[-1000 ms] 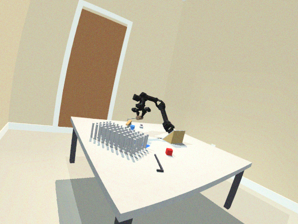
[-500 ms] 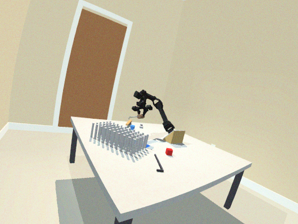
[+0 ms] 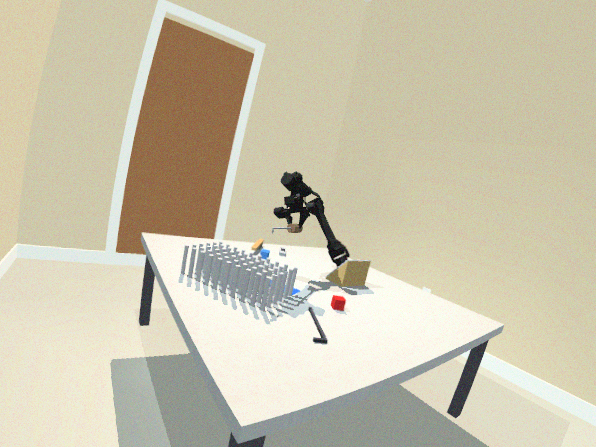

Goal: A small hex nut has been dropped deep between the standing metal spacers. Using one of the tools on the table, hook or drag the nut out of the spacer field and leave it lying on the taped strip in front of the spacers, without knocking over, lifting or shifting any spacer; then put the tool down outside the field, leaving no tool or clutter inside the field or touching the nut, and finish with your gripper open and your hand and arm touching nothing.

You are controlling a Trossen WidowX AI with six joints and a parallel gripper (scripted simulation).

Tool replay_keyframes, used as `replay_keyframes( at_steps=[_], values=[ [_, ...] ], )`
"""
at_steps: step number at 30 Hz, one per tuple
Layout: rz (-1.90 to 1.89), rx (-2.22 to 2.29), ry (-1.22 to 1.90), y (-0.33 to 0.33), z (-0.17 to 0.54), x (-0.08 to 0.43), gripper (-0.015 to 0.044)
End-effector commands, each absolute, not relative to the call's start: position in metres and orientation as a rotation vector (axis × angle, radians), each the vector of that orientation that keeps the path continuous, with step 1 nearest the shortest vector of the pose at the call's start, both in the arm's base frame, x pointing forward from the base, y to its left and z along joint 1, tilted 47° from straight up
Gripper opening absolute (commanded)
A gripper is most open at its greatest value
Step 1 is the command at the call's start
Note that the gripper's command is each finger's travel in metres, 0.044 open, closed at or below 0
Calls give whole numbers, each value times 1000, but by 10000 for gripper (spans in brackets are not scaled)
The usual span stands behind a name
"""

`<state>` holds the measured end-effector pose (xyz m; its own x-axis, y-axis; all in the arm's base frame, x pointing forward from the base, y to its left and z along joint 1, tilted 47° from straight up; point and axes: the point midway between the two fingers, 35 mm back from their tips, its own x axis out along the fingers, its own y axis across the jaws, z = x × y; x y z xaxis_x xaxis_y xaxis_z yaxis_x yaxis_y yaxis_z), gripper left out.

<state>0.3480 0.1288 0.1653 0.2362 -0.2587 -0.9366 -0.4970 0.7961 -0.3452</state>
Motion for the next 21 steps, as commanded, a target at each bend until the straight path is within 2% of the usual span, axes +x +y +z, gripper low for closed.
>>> replay_keyframes(
  at_steps=[1,21],
  values=[
    [198,-666,1352,158,152,348,0],
    [204,-631,1384,302,57,298,0]
  ],
)
